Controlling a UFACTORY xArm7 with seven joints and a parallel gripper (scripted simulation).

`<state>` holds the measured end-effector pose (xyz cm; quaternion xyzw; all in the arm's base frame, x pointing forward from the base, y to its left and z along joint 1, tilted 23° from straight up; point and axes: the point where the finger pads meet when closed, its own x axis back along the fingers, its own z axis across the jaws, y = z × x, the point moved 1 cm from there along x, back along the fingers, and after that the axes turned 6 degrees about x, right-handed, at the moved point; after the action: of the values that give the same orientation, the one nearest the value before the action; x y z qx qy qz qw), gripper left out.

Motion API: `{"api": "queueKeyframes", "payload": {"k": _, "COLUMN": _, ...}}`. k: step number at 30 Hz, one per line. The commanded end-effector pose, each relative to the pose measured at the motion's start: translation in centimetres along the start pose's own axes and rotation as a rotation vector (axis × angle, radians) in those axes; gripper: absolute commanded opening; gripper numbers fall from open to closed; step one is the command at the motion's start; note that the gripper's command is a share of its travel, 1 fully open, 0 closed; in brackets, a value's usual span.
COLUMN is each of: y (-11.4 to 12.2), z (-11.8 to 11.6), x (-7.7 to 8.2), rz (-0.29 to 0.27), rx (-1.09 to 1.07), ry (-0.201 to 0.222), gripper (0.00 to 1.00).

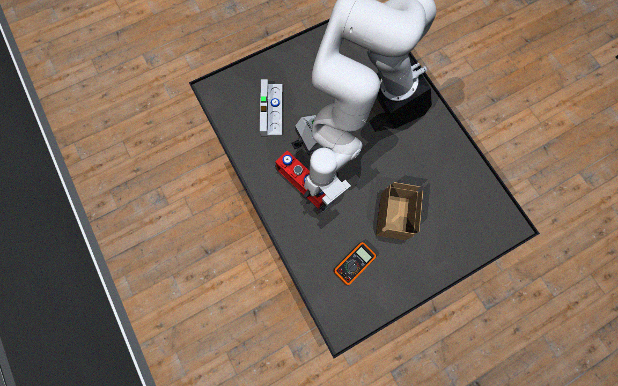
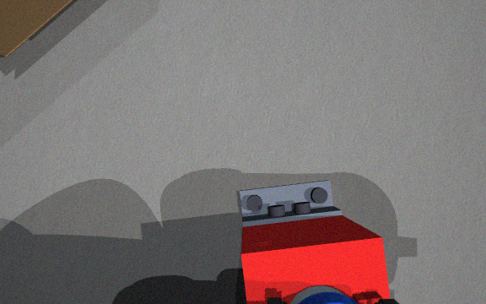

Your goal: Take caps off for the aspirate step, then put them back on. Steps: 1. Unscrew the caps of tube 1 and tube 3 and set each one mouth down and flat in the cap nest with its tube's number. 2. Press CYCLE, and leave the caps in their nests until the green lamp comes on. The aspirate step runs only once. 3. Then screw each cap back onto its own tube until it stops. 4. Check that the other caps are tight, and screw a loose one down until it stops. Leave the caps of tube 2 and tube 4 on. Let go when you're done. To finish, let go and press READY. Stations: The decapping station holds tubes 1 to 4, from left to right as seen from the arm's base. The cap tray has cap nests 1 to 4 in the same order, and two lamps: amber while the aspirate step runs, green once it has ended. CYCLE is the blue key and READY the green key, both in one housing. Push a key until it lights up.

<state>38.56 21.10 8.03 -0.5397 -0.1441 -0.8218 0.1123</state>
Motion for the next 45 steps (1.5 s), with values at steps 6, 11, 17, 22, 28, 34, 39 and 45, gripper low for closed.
{"api": "queueKeyframes", "payload": {"k": 6, "y": -0.06, "z": 0.09, "x": 0.01, "rz": -0.010, "rx": -0.437, "ry": 0.005, "gripper": 0.00}}
{"api": "queueKeyframes", "payload": {"k": 11, "y": -0.06, "z": 0.09, "x": -0.01, "rz": -0.010, "rx": -0.658, "ry": 0.006, "gripper": 0.00}}
{"api": "queueKeyframes", "payload": {"k": 17, "y": -0.06, "z": 0.08, "x": -0.01, "rz": -0.010, "rx": -0.658, "ry": 0.006, "gripper": 0.00}}
{"api": "queueKeyframes", "payload": {"k": 22, "y": -0.06, "z": 0.08, "x": -0.01, "rz": -0.010, "rx": -0.658, "ry": 0.006, "gripper": 0.46}}
{"api": "queueKeyframes", "payload": {"k": 28, "y": -0.06, "z": 0.08, "x": 0.00, "rz": -0.010, "rx": -0.658, "ry": 0.006, "gripper": 0.46}}
{"api": "queueKeyframes", "payload": {"k": 34, "y": -0.06, "z": 0.08, "x": 0.05, "rz": -0.011, "rx": -0.325, "ry": 0.004, "gripper": 0.46}}
{"api": "queueKeyframes", "payload": {"k": 39, "y": -0.06, "z": 0.08, "x": 0.05, "rz": -0.012, "rx": -0.030, "ry": 0.003, "gripper": 0.46}}
{"api": "queueKeyframes", "payload": {"k": 45, "y": -0.06, "z": 0.08, "x": 0.05, "rz": -0.013, "rx": 0.325, "ry": 0.001, "gripper": 0.46}}
